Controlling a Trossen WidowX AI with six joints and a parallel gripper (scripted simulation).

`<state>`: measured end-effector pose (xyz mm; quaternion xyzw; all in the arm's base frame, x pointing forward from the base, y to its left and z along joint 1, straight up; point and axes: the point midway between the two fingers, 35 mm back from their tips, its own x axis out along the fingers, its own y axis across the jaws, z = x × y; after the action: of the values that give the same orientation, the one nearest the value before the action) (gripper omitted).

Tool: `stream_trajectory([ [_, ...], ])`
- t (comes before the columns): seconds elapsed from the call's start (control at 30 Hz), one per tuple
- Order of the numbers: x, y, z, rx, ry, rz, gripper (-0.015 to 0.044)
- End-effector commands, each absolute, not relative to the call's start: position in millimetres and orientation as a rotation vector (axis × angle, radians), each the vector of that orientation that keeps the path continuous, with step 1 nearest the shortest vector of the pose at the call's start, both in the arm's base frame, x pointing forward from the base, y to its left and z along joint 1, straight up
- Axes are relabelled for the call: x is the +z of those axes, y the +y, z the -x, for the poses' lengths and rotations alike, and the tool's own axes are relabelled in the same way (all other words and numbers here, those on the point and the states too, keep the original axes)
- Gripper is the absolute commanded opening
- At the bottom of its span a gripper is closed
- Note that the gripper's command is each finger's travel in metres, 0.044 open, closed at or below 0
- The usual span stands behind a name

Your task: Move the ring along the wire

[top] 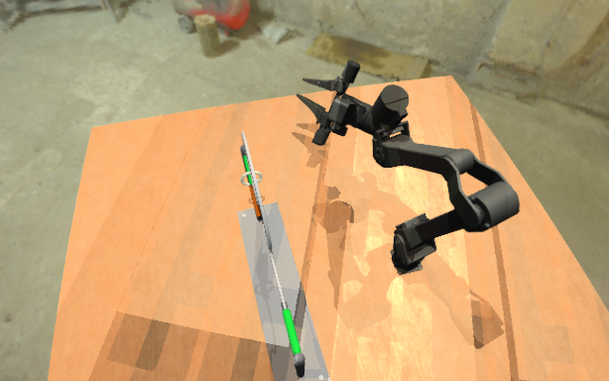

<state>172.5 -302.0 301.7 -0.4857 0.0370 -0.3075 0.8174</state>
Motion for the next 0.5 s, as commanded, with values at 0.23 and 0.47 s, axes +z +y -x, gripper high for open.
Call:
stream_trajectory([
  [0.23,181,-254,-204,-0.32,0.047,0.651,0.016],
  [0.47,111,-184,-210,-0.073,0.048,0.311,0.016],
])
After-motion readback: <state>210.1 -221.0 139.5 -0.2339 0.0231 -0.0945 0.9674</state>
